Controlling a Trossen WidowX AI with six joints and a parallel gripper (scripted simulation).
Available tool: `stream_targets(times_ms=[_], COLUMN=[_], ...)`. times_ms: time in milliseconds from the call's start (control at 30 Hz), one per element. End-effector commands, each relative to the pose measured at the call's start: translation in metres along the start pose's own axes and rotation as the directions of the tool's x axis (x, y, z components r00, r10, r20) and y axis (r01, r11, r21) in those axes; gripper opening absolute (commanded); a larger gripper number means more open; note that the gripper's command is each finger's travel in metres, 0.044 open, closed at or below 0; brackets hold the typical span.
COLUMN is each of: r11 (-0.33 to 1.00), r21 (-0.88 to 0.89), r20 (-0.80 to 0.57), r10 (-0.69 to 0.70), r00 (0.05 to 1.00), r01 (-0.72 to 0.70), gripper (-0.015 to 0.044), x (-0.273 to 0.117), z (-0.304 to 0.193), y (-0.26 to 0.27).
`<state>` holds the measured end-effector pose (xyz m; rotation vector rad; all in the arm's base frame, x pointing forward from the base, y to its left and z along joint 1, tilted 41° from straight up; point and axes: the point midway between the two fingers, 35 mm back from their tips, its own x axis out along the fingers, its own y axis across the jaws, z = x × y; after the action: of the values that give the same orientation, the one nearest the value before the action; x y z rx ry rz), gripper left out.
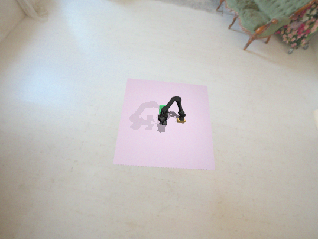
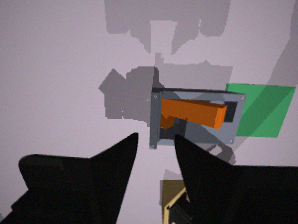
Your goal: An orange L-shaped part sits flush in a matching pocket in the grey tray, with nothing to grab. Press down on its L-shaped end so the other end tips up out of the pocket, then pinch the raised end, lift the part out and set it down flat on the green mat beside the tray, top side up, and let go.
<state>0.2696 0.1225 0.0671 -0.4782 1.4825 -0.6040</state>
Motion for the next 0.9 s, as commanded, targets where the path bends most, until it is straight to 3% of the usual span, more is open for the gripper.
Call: stream_targets(times_ms=[0, 67, 133, 200, 267, 367, 467, 667, 867], r11=[1.0, 1.0, 0.999, 0.987, 0.945, 0.793, 0.558, 0.017, 0.0], r21=[-0.002, -0.002, 0.049, 0.16, 0.328, 0.609, 0.83, 1.0, 1.0], r20=[0.002, 0.002, 0.002, 0.001, -0.001, -0.004, -0.007, -0.013, -0.013], r10=[0.001, 0.001, 0.001, 0.0, -0.001, -0.003, -0.005, -0.011, -0.011], r00=[1.0, 1.0, 1.0, 1.0, 1.0, 1.0, 1.0, 1.0, 1.0], r01=[-0.001, -0.001, -0.001, 0.0, 0.001, 0.004, 0.009, 0.013, 0.013], gripper=[0.018, 0.018, 0.0233, 0.028, 0.028, 0.028, 0.028, 0.028, 0.028], x=[0.0, 0.0, 0.0, -0.001, -0.001, -0.002, -0.003, -0.004, -0.004], z=[0.0, 0.0, 0.001, 0.002, 0.004, 0.006, 0.008, 0.01, 0.01], y=[0.0, 0.0, -0.002, -0.008, -0.016, -0.032, -0.049, -0.078, -0.078])
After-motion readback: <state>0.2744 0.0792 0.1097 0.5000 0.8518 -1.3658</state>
